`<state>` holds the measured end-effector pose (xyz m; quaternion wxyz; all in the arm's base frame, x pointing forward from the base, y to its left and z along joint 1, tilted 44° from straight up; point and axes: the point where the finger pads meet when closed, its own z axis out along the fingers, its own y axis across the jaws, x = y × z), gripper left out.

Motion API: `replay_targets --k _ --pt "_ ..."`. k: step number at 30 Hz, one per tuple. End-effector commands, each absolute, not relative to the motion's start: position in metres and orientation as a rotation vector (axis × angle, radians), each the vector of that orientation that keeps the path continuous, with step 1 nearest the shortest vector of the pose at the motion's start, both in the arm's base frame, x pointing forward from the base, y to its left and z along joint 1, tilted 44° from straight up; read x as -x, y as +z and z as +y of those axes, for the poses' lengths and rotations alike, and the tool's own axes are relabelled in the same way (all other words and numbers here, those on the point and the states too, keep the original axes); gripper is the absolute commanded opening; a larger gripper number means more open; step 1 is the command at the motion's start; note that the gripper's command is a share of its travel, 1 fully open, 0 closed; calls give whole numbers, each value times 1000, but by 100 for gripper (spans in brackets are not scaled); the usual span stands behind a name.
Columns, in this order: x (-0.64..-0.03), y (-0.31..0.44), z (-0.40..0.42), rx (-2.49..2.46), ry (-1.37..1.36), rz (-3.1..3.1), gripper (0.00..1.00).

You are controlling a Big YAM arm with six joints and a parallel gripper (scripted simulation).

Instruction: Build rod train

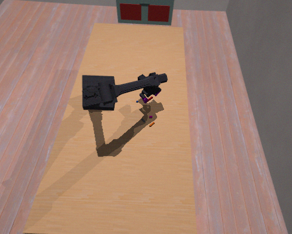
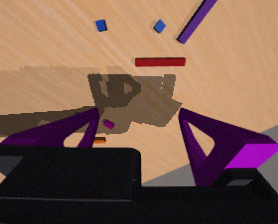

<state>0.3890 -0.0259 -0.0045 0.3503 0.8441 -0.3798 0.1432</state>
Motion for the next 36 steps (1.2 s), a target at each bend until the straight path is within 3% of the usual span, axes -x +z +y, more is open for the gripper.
replay_targets --k 1,36 --pt "-407 4 -13 -2218 422 -985 100" --pt "-409 20 -41 -1932 627 -1555 100"
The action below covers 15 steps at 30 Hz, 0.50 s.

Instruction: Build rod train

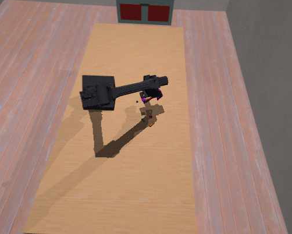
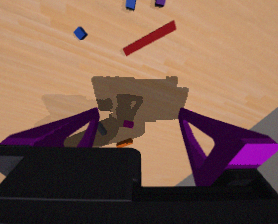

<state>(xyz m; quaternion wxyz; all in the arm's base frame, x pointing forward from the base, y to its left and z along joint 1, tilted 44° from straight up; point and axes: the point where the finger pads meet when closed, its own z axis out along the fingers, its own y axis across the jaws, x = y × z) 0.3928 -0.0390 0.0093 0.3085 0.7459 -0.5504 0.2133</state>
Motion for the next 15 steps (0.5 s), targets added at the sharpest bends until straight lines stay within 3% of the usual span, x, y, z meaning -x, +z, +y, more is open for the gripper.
replay_targets --k 1,15 --pt "-409 19 -39 -1935 627 -1550 100" --pt "-411 33 -50 -1742 745 -1831 100"
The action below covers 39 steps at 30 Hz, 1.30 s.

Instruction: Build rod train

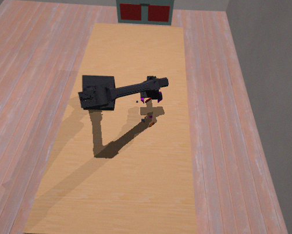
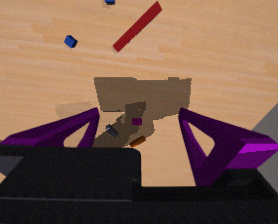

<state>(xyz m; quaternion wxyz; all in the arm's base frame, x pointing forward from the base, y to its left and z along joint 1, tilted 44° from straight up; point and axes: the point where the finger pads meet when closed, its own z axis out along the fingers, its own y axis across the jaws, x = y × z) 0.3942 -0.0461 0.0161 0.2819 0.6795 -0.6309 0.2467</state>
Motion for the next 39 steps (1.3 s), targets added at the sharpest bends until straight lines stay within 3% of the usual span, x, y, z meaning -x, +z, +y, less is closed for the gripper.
replay_targets --k 1,39 --pt "-411 31 -50 -1742 742 -1829 100" --pt "-411 38 -57 -1415 880 -2175 100"
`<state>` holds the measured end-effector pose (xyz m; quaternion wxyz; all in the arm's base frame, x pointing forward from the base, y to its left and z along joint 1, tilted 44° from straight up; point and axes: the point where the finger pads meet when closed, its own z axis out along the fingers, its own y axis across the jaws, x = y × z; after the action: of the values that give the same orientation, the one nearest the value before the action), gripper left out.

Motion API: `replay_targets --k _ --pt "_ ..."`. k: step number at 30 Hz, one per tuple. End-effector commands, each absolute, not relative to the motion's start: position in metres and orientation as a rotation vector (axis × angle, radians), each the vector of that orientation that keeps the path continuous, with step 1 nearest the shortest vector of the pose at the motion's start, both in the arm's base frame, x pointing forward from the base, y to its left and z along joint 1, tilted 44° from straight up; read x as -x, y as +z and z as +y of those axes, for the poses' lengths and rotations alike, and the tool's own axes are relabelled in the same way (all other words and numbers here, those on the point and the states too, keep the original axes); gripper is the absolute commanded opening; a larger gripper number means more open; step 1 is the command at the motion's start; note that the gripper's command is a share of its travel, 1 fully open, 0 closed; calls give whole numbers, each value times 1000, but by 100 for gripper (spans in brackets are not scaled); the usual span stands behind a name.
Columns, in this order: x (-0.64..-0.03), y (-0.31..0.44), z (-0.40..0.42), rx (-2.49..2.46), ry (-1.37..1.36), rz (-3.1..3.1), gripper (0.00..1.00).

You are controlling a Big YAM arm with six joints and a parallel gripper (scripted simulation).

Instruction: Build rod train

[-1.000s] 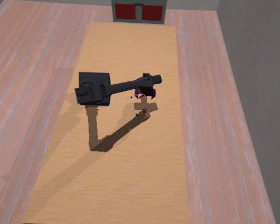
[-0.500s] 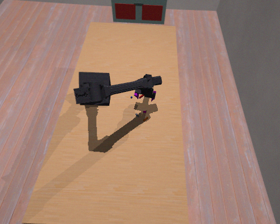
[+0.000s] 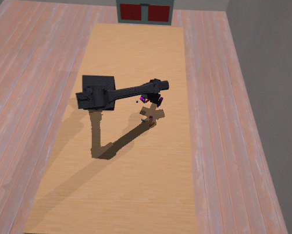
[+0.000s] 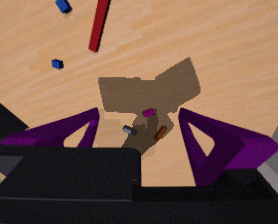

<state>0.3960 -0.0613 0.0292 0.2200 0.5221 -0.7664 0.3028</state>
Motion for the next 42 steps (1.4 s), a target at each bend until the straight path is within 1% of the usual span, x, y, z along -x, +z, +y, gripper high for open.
replay_targets --k 1,2,10,11,17,18,24,25,30,31,37,38,42 --pt "-411 38 -57 -1415 880 -2175 100" --pt "-411 48 -67 -1292 926 -2286 100" --pt "-411 40 -61 -1315 914 -2261 100" --pt "-411 52 -71 -1188 958 -2367 100" --pt "-411 44 -64 -1212 948 -2345 100" --pt "-411 55 -74 -1081 989 -2444 100" --pt "-411 47 -67 -1106 980 -2422 100" --pt "-411 58 -77 -972 1018 -2515 100" --pt "-411 51 -72 -995 1010 -2498 100" --pt "-411 61 -81 -864 1044 -2579 100" --pt "-410 55 -77 -880 1037 -2565 100" --pt "-410 63 -84 -757 1068 -2637 100" --pt "-410 63 -84 -758 1067 -2637 100"
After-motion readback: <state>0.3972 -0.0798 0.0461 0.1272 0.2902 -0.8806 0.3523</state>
